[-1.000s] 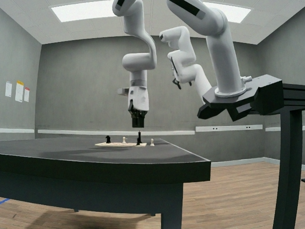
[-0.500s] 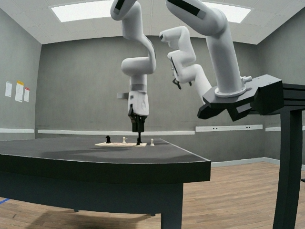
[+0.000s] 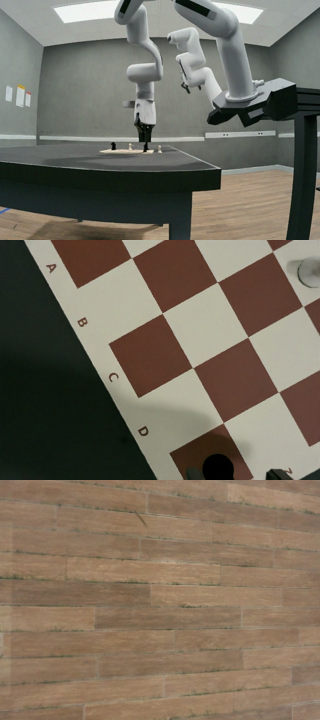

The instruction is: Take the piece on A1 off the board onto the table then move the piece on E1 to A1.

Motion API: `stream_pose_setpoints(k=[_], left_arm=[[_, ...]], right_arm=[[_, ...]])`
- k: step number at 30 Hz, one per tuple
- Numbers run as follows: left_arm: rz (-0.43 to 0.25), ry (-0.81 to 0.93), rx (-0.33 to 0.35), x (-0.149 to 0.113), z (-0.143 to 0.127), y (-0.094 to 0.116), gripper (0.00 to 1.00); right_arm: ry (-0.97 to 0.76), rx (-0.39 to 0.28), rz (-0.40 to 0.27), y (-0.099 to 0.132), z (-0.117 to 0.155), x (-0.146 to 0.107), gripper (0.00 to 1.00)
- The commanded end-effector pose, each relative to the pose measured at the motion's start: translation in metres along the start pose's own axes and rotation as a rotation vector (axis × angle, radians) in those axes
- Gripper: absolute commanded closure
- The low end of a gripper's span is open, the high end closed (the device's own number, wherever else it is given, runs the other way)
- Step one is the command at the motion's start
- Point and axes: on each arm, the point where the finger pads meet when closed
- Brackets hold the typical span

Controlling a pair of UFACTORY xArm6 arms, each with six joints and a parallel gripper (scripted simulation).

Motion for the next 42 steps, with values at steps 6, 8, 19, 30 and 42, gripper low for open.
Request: stream_pose_setpoints(k=[6,8,19,30,42], left_arm=[[0.003,0.0,0.0,0.001,0.0,-0.002,0.65],[0.003,0.0,0.0,0.001,0.0,-0.002,0.65],[0.003,0.0,0.0,0.001,0.0,-0.002,0.65],[0.003,0.0,0.0,0.001,0.0,-0.01,0.65],[0.003,0.0,0.0,0.001,0.0,-0.032,0.65]], right_arm=[[0.0,0.001,0.004,0.002,0.0,0.001,0.0],[0.0,0.001,0.004,0.002,0.0,0.001,0.0],[0.0,0.001,0.004,0.002,0.0,0.001,0.0],[0.0,0.001,0.004,0.002,0.0,0.001,0.0],[0.0,0.001,0.004,0.002,0.0,0.001,0.0]])
Point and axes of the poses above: on each arm, the point where the finger pads meet when closed, its own y axis back along the fingers, its own z axis across the jaws, x = y × z, and after that the axes turned 9 degrees about -y, right-handed
